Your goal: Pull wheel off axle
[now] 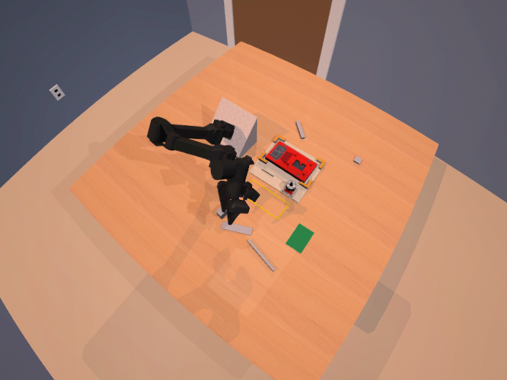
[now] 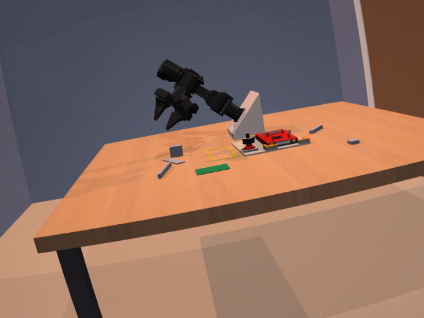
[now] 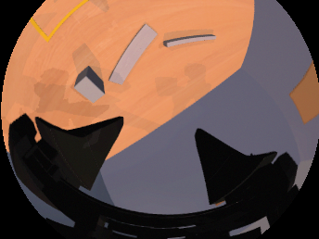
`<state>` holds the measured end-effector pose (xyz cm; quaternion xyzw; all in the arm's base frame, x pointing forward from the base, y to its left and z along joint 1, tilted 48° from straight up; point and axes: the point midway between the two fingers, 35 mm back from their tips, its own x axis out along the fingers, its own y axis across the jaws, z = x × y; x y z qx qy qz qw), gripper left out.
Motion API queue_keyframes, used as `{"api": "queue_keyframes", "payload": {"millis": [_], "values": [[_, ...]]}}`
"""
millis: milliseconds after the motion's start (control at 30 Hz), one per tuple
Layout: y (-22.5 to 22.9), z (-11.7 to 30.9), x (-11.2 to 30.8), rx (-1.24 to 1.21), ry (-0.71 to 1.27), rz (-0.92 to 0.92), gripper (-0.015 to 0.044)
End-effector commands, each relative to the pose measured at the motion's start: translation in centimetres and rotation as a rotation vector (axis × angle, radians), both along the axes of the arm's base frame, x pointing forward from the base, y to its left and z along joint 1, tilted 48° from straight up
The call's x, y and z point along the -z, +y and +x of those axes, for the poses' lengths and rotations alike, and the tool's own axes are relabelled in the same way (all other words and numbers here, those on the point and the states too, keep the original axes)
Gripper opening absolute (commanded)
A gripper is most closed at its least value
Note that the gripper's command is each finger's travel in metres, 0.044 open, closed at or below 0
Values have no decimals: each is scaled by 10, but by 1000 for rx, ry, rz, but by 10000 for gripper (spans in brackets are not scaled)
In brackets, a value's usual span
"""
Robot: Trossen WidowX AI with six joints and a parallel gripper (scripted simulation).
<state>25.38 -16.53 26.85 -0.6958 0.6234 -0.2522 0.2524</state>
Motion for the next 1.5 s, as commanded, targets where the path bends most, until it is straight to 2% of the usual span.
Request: {"api": "queue_keyframes", "payload": {"millis": [0,100,367,600,867,1133,1467], "values": [[0,2,0,-5,-5,1,374],[6,30,7,-74,-68,31,300],[35,111,50,-246,-277,248,300],[58,141,86,-257,-387,431,300],[86,156,125,-177,-506,623,300],[114,154,163,18,-617,769,300],[146,126,195,360,-733,778,300]]}}
